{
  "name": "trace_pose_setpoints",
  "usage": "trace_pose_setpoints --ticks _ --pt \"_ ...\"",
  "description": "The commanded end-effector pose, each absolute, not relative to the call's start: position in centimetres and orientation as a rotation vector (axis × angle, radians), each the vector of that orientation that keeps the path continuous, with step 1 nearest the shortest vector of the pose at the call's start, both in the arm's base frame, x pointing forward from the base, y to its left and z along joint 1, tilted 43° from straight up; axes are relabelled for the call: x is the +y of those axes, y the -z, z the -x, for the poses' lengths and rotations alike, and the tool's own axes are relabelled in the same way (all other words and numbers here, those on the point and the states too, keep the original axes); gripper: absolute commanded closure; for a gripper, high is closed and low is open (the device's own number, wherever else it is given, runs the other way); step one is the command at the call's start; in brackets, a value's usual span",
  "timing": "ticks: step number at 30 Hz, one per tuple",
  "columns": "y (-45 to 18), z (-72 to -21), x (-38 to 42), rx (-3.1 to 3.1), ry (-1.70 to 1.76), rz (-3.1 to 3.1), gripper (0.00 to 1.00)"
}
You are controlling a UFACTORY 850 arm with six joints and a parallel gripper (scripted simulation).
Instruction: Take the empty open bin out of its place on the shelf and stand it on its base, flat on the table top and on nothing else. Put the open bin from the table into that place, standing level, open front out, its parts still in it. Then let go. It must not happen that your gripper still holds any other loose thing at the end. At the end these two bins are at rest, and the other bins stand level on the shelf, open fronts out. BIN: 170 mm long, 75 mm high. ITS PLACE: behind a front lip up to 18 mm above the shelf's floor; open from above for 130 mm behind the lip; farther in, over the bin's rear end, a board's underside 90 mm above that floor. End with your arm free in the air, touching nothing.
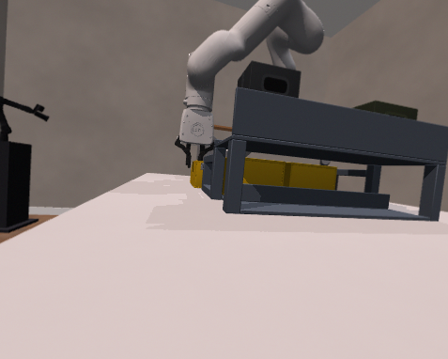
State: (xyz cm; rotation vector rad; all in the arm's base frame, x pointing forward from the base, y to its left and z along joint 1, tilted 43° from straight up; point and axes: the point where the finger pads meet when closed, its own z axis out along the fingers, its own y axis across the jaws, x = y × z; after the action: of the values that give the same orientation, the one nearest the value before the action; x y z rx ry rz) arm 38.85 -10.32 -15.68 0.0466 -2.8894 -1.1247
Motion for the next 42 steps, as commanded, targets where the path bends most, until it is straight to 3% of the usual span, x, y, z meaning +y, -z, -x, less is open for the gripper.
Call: trace_pose_setpoints --ticks 1,42 --pt "15.3 -39.0 -10.7 -2.891 1.124 -0.047 0.74" --pt "10.9 -39.2 -14.7 -2.891 1.124 -0.047 0.74"
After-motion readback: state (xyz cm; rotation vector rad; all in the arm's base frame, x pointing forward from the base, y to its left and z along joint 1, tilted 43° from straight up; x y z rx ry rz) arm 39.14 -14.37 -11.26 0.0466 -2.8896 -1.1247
